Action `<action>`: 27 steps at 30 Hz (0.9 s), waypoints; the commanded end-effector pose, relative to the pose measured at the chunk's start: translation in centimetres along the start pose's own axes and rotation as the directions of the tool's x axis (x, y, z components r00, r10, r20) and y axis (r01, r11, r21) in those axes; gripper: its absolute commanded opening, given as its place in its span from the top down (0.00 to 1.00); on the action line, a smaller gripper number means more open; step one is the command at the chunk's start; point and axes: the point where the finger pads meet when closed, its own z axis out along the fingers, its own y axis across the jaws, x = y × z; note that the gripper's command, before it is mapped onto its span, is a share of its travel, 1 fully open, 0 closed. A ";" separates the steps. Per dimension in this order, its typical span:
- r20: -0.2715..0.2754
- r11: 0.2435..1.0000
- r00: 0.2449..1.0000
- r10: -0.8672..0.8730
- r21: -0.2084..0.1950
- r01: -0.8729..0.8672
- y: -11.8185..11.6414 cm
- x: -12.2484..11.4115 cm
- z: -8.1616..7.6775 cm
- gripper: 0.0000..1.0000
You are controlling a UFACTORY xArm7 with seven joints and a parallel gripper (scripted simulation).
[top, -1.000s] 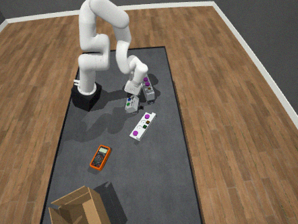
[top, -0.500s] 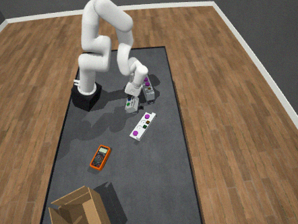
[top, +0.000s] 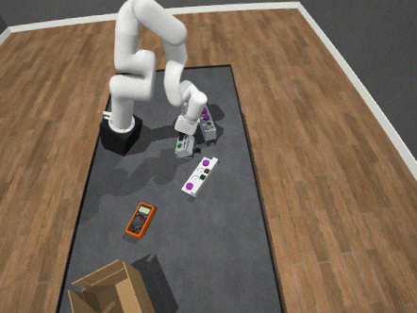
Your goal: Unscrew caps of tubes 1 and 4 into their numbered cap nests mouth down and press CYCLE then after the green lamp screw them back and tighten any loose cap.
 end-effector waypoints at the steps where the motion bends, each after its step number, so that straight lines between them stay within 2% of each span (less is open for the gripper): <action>1: 0.000 1.000 1.000 0.000 -0.002 0.000 0.1 0.0 0.1 1.00; 27: 0.000 1.000 1.000 0.000 -0.002 0.000 0.5 0.0 0.8 1.00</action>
